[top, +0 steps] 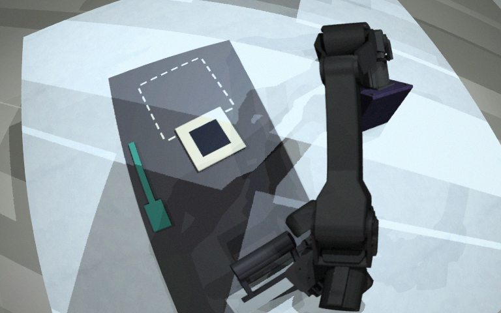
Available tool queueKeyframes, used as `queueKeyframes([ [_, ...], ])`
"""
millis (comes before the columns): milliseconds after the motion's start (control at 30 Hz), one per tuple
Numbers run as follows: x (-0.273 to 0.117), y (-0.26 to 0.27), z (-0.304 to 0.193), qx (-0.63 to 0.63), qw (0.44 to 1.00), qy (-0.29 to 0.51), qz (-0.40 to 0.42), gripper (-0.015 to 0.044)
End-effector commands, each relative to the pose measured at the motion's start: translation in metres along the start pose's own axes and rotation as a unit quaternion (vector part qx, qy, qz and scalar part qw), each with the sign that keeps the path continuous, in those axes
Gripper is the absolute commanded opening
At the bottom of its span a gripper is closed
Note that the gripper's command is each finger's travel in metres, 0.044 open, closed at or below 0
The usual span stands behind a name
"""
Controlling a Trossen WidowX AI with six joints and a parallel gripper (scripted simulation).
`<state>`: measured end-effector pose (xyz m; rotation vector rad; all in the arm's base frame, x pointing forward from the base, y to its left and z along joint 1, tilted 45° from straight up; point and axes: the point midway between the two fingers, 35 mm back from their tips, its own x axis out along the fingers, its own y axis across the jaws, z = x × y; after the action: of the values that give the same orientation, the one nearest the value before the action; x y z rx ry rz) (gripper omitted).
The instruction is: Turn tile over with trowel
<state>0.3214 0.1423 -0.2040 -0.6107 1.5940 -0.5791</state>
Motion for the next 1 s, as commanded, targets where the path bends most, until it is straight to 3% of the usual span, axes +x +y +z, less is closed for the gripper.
queueKeyframes([
  [0, 0.004, 0.009, -0.003, -0.001, 1.000, 0.005, -0.003, 0.0100],
  [367, -0.001, 0.000, 0.000, -0.001, 1.000, 0.000, -0.001, 0.0100],
  [967, -0.014, -0.087, -0.002, -0.001, 1.000, 0.005, -0.006, 0.0100],
])
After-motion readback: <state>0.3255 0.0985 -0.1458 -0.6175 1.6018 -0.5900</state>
